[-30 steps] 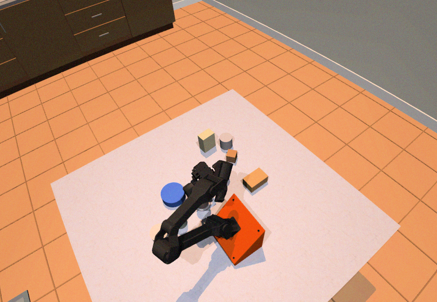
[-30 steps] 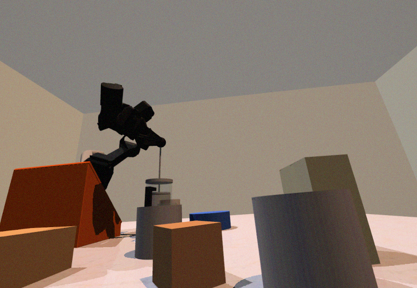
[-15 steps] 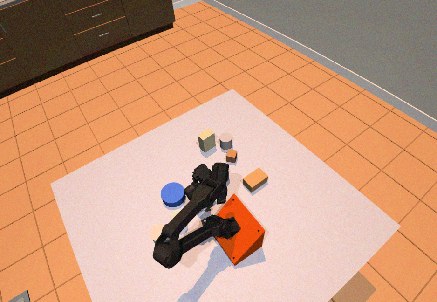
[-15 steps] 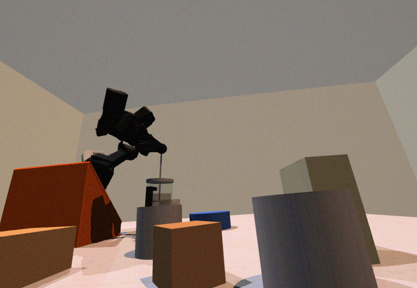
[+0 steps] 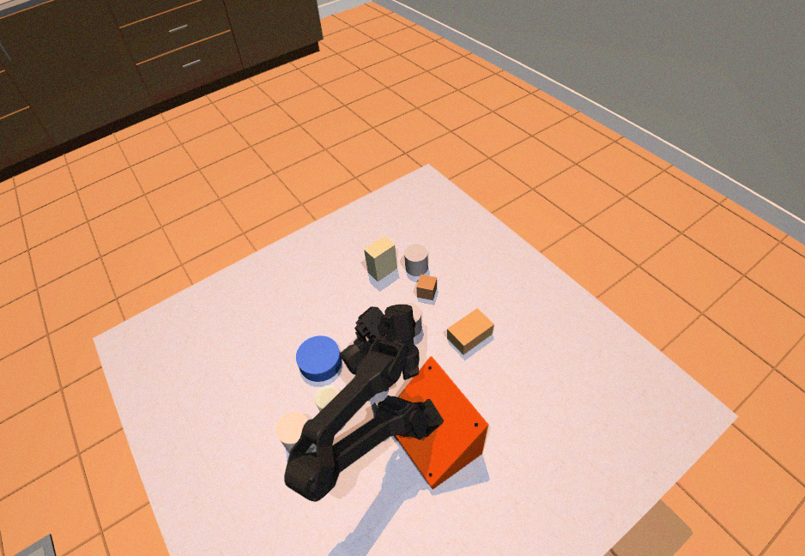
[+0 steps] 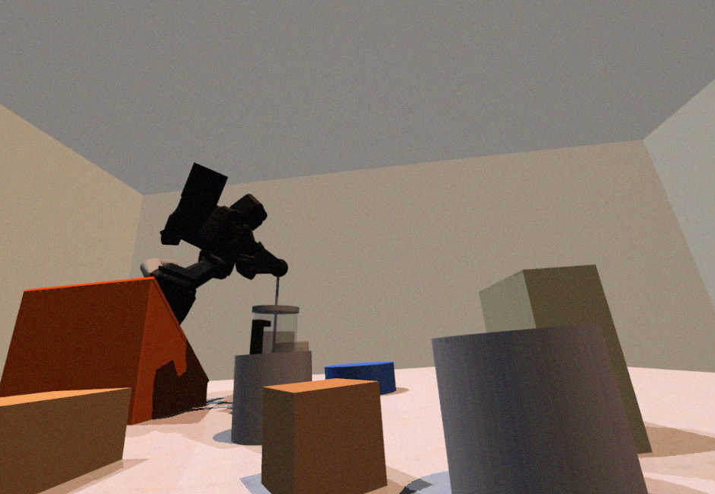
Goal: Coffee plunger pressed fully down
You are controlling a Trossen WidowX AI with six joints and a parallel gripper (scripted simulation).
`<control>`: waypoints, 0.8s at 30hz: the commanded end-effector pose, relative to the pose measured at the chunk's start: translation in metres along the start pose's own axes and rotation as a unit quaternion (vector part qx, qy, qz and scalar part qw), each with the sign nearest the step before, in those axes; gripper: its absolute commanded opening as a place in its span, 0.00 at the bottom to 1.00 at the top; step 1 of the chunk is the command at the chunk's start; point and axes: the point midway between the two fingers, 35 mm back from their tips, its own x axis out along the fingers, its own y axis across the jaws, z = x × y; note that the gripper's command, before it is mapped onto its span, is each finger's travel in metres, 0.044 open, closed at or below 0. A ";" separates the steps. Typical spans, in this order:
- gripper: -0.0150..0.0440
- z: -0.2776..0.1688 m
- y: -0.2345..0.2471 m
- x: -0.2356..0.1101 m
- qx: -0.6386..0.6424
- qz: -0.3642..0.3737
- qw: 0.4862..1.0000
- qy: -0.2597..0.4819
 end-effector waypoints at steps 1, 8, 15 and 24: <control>0.45 -0.021 0.000 0.008 0.016 -0.002 1.000 0.017; 0.45 -0.028 0.001 0.016 0.017 0.001 1.000 0.013; 0.45 -0.028 0.001 0.022 0.017 0.003 1.000 0.011; 0.45 -0.024 0.000 0.025 0.017 0.003 1.000 0.011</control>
